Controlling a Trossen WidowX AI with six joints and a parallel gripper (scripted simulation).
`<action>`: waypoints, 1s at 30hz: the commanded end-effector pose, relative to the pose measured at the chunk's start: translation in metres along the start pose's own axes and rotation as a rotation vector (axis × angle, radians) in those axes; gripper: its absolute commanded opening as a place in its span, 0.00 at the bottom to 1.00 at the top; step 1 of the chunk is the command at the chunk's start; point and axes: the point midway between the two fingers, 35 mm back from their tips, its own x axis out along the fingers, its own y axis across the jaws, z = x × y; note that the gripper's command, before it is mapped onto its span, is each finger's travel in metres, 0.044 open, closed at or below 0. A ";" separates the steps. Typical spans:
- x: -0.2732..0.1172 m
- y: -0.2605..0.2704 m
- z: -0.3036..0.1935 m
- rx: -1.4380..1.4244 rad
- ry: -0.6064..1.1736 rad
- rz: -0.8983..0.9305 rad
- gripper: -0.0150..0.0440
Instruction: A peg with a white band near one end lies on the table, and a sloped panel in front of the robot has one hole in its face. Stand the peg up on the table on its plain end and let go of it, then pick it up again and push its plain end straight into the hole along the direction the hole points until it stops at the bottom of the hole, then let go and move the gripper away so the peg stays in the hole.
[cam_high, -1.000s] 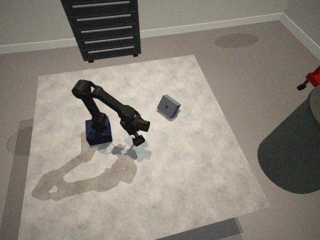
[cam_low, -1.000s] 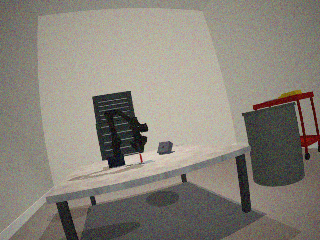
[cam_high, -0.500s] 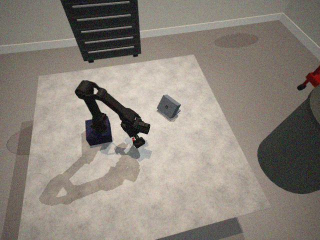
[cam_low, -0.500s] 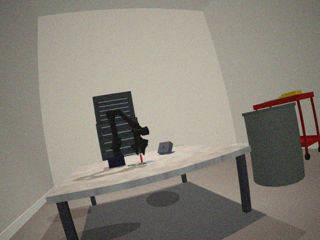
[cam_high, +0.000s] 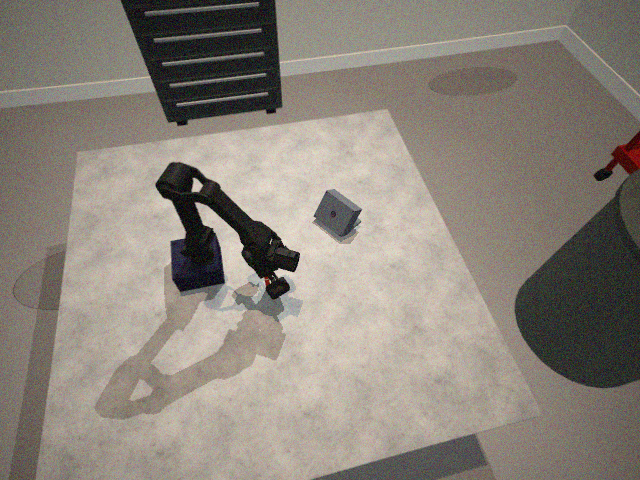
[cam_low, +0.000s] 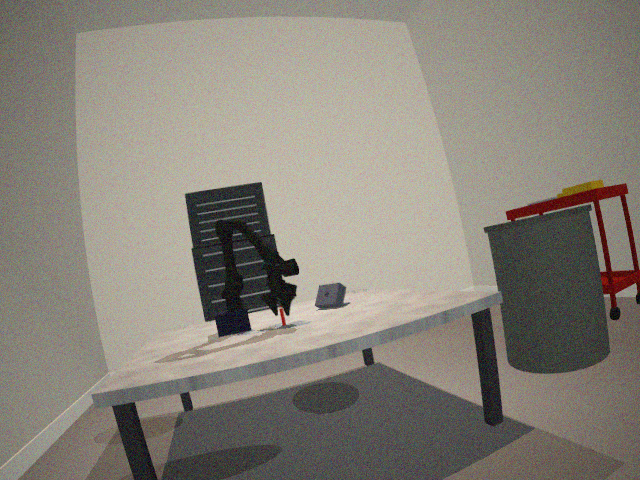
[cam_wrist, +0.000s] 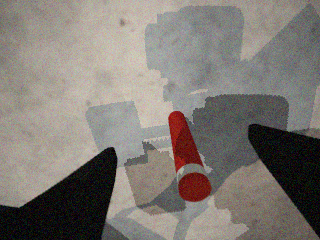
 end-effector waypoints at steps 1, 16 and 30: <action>-0.001 -0.001 0.001 0.000 -0.002 -0.003 0.87; -0.001 -0.001 0.001 0.000 -0.002 -0.003 0.30; -0.035 -0.003 0.003 -0.002 -0.001 -0.004 0.25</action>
